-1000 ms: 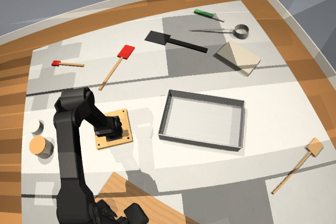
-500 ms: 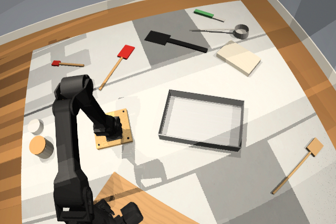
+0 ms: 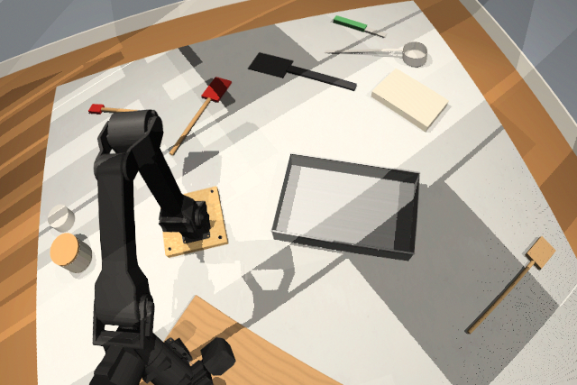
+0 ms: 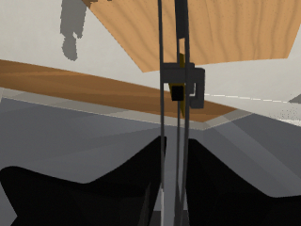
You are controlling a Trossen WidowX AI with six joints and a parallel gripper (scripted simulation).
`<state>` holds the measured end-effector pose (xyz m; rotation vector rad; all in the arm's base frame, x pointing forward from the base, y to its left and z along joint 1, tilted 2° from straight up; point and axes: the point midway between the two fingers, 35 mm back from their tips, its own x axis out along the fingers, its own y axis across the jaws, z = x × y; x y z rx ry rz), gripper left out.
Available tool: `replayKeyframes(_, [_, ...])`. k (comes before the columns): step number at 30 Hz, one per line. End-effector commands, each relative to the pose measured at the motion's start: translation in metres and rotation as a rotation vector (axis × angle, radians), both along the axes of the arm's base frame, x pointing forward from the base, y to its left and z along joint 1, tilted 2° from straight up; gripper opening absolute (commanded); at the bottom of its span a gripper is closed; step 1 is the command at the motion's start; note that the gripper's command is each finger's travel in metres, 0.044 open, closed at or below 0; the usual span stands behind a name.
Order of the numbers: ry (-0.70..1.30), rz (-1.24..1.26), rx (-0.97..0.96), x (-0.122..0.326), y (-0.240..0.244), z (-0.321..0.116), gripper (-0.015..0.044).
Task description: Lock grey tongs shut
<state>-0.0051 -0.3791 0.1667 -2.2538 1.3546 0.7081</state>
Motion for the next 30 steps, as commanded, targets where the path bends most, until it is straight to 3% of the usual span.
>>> replayKeyframes(1, [-0.027, 0.005, -0.073, -0.001, 0.006, 0.005, -0.015])
replayKeyframes(18, [-0.089, 0.053, -0.316, 0.0, 0.038, 0.008, -0.015])
replayKeyframes(30, [-0.09, 0.056, -0.326, 0.0, 0.04, 0.008, -0.015])
